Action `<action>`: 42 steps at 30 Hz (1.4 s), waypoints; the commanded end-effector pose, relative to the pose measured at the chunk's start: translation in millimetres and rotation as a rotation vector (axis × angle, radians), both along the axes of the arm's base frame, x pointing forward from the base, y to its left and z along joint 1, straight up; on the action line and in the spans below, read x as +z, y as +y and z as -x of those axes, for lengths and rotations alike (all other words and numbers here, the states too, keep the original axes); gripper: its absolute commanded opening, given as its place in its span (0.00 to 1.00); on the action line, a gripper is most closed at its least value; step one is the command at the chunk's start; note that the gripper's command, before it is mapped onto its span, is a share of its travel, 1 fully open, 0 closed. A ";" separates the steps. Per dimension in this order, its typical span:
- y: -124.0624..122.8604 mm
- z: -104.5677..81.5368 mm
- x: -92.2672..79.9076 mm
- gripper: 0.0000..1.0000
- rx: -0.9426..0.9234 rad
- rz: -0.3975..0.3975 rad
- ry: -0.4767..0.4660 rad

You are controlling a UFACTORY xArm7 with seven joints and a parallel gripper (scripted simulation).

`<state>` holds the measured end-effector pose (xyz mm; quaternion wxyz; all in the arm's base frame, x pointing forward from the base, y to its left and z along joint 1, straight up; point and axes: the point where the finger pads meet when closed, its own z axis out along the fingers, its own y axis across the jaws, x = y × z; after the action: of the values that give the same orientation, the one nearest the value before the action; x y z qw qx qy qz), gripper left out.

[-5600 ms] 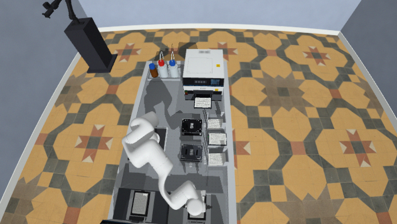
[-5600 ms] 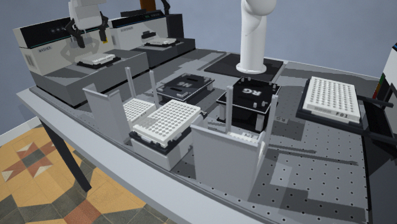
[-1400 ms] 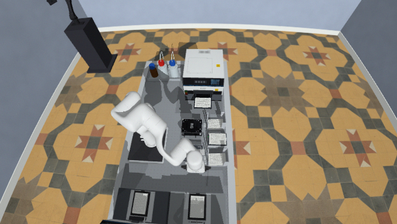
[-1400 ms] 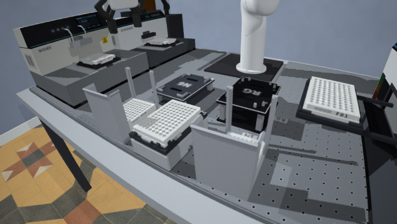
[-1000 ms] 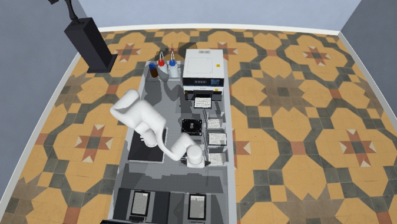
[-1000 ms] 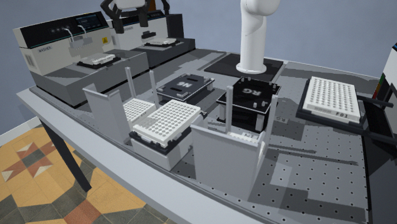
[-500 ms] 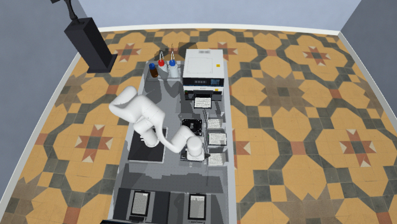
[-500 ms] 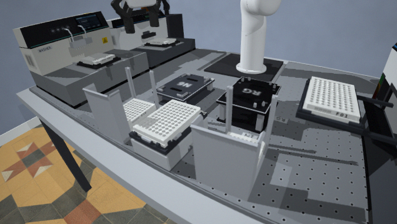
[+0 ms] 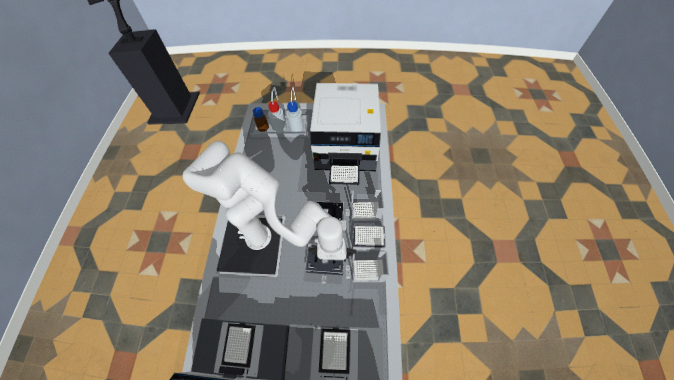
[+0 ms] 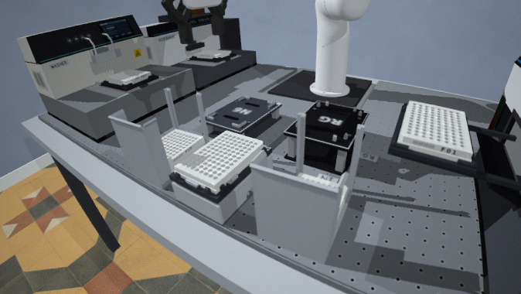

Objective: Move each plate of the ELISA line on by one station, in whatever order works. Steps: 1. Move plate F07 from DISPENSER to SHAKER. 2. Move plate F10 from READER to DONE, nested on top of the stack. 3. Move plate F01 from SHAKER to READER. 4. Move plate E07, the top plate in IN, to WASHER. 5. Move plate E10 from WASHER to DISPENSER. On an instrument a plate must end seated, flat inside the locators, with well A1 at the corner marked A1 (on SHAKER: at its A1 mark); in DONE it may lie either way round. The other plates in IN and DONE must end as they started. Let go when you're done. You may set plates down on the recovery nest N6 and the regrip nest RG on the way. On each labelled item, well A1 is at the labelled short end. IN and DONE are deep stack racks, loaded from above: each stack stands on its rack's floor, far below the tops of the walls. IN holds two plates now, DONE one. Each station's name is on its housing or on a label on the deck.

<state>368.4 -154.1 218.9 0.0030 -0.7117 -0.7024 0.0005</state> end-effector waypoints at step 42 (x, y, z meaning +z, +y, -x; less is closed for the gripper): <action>117.1 50.9 2.1 1.00 0.000 0.001 -0.004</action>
<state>321.5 -47.5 219.4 0.0029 -0.7117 -0.7025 0.0006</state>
